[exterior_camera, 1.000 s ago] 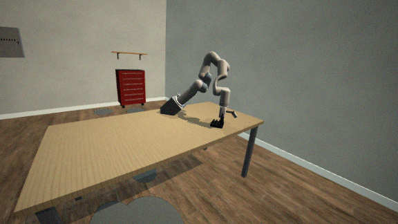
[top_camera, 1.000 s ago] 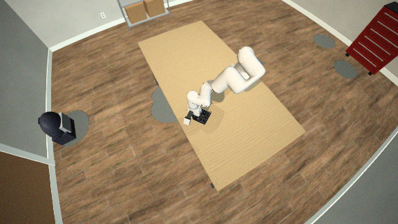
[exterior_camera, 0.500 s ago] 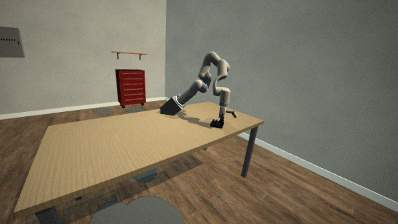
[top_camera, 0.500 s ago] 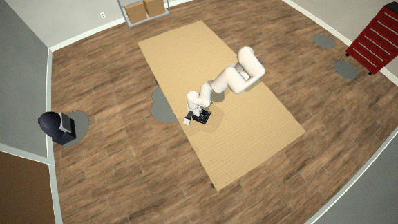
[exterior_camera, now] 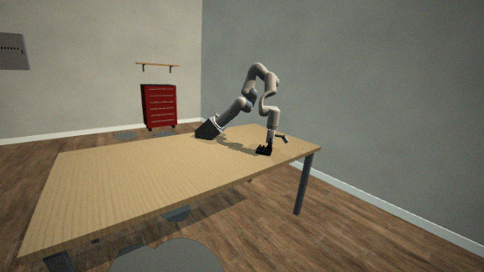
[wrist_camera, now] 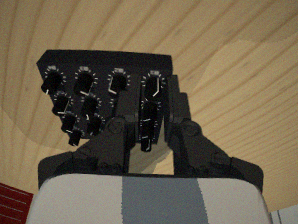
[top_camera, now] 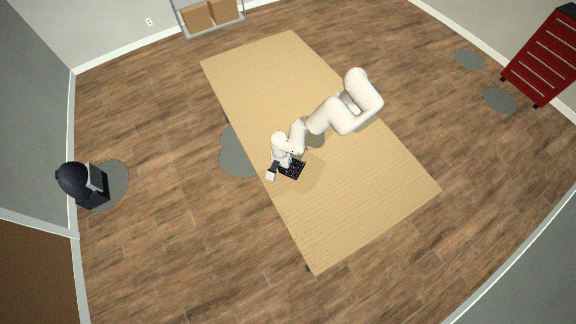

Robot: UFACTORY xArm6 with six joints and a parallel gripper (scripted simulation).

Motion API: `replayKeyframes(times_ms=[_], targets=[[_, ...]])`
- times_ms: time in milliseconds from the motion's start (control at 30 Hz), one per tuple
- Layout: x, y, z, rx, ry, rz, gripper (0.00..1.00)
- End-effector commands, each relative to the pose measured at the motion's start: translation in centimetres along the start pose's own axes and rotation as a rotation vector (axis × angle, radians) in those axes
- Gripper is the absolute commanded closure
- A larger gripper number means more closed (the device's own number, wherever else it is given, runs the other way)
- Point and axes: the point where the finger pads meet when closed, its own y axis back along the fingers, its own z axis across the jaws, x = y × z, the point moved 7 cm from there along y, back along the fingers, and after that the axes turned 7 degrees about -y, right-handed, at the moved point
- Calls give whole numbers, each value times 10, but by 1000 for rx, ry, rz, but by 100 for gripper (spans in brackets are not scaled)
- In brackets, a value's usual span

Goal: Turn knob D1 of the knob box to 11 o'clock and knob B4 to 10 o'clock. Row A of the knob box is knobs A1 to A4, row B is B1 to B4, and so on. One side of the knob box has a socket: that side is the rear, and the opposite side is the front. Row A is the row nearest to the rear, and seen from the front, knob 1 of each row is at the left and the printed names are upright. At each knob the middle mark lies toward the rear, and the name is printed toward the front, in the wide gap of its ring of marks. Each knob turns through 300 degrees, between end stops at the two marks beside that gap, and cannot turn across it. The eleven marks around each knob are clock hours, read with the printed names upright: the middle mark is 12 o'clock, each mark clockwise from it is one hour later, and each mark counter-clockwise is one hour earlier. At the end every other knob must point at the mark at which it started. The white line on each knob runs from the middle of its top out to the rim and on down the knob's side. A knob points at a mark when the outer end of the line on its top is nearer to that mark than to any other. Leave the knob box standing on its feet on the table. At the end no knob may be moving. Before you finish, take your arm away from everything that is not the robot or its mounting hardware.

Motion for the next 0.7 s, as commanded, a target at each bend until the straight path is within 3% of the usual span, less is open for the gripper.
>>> replayKeyframes(times_ms=[0,233,267,667], targets=[[1,1,0,-1,1,2,81],[1,1,0,-1,1,2,81],[1,1,0,-1,1,2,92],[1,1,0,-1,1,2,92]])
